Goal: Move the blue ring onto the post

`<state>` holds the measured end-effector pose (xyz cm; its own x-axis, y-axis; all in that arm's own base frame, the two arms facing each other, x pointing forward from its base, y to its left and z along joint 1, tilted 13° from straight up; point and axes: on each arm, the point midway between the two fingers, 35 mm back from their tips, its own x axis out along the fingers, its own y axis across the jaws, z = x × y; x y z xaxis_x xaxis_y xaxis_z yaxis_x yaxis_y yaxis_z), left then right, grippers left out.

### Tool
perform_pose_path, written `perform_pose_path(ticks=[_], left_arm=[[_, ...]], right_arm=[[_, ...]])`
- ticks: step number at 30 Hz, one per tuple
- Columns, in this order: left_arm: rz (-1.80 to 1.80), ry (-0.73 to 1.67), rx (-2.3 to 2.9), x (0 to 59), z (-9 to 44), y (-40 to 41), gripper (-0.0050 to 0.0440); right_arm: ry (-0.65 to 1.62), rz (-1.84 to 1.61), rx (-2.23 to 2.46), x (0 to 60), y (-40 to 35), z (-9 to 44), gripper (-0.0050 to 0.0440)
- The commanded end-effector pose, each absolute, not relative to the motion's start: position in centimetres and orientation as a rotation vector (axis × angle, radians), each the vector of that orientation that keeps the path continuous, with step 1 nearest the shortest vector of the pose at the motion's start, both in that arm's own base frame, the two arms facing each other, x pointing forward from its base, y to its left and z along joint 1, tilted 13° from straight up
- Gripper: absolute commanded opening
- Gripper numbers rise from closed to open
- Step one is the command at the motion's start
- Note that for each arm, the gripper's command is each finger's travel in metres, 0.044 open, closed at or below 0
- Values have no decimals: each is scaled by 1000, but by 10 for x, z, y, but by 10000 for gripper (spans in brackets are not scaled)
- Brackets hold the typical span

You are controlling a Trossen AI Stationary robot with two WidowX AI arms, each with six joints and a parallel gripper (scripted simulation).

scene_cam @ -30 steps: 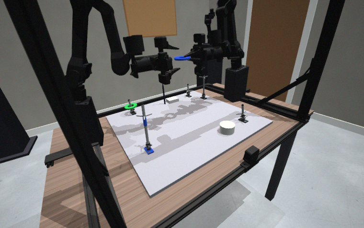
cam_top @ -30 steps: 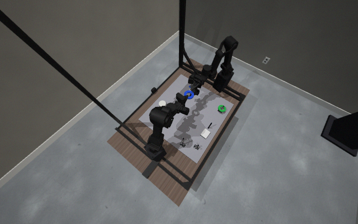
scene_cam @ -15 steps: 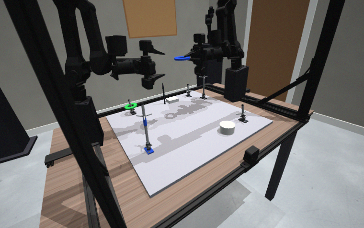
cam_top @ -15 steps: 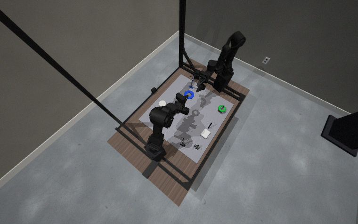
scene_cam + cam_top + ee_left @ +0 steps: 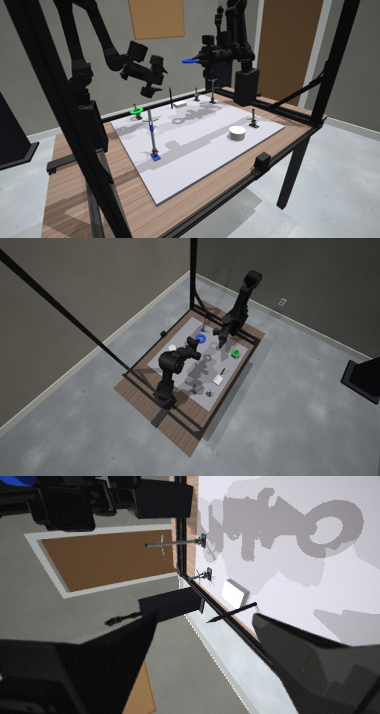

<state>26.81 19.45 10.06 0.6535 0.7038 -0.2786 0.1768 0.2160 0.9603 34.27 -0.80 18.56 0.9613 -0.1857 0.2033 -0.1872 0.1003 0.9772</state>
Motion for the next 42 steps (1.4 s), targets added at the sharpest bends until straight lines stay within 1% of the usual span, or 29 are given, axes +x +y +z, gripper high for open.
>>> perform_pose_path(ticks=[1, 12, 14, 21, 29, 31, 34, 38, 42], left_arm=[[422, 939, 1225, 247, 88, 221, 400], [378, 1205, 820, 168, 46, 258, 400], [378, 1205, 820, 168, 46, 258, 400], [383, 1319, 443, 106, 27, 254, 400], [416, 1347, 27, 53, 22, 227, 400], [416, 1347, 27, 53, 22, 227, 400], [437, 1326, -186, 34, 26, 208, 400], [437, 1299, -391, 22, 31, 184, 400], [440, 1293, -414, 21, 32, 182, 400]], right_arm=[[-304, 1, 1473, 343, -8, 185, 0], [-304, 1, 1473, 343, -8, 185, 0], [-304, 1, 1473, 343, -8, 185, 0], [-304, 1, 1473, 343, -8, 185, 0], [-304, 1, 1473, 343, -8, 185, 0], [-304, 1, 1473, 343, -8, 185, 0], [-304, 1, 1473, 343, -8, 185, 0], [-304, 1, 1473, 343, -8, 185, 0], [-304, 1, 1473, 343, -8, 185, 0]])
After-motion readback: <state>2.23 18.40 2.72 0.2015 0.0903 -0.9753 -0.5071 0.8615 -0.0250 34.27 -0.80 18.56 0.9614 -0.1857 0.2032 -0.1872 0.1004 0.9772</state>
